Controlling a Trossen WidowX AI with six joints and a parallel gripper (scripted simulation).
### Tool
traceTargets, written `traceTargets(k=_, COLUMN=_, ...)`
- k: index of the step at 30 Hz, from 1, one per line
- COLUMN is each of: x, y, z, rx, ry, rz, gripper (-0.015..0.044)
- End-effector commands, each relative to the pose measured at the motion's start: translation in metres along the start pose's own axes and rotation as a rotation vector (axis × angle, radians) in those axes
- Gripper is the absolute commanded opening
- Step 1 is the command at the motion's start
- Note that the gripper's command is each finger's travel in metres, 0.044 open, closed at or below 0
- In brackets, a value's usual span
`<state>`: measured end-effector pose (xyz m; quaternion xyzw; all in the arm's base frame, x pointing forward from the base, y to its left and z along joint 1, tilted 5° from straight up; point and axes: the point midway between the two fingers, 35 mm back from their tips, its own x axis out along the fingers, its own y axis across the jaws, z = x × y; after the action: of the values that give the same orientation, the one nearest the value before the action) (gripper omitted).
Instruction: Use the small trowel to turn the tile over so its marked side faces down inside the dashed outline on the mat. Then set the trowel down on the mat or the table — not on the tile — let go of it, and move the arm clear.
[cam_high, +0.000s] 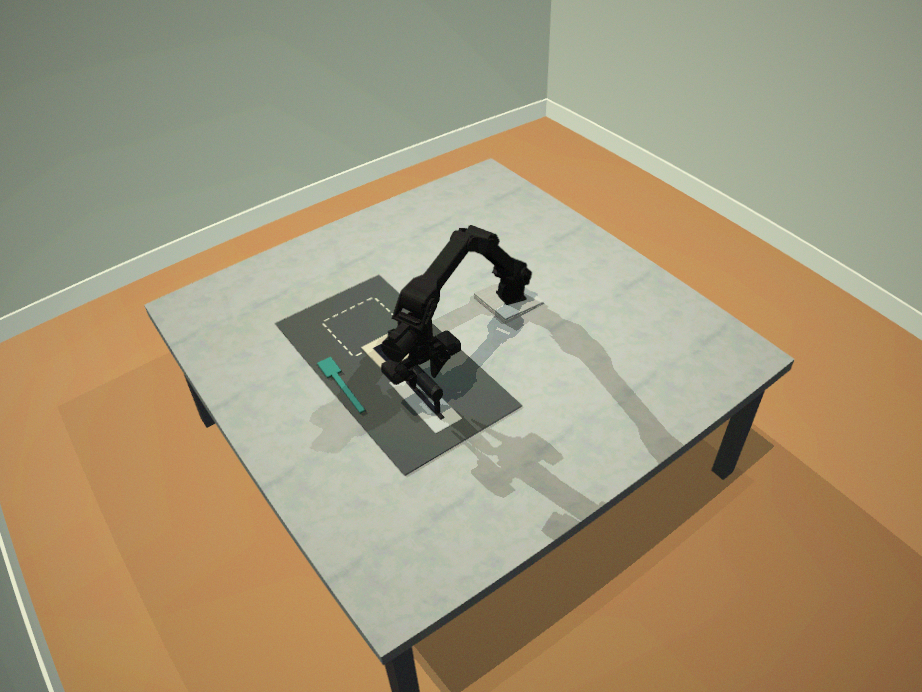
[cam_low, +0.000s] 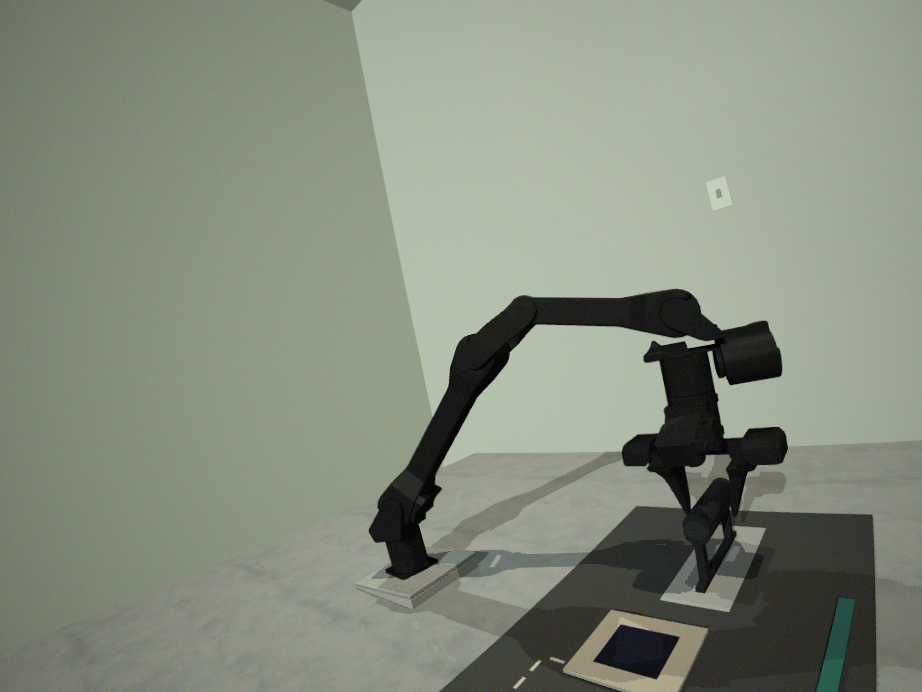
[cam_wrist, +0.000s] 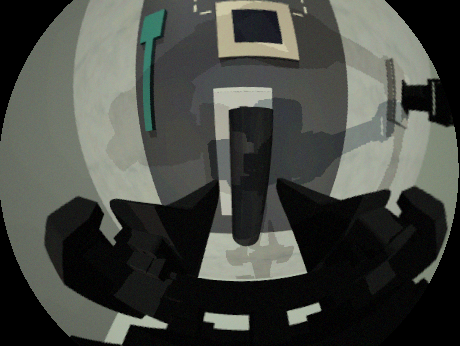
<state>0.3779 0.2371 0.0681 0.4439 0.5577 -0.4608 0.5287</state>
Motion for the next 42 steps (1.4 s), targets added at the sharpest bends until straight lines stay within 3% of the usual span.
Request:
traceTargets(k=1, x=0.001, y=0.000, z=0.000, rx=-0.005, ry=-0.003, rz=0.000, gripper=0.0270)
traceTargets(k=8, x=-0.001, y=0.000, z=0.000, rx=-0.005, ry=-0.003, rz=0.000, gripper=0.0270)
traceTargets(k=14, x=-0.043, y=0.000, z=0.000, rx=-0.005, ry=-0.003, rz=0.000, gripper=0.0270)
traceTargets(k=25, x=-0.055, y=0.000, z=-0.001, rx=-0.006, ry=0.004, rz=0.011, gripper=0.0300)
traceTargets(k=42, x=-0.048, y=0.004, z=-0.006, rx=-0.538, ry=-0.035, rz=0.139, gripper=0.0300)
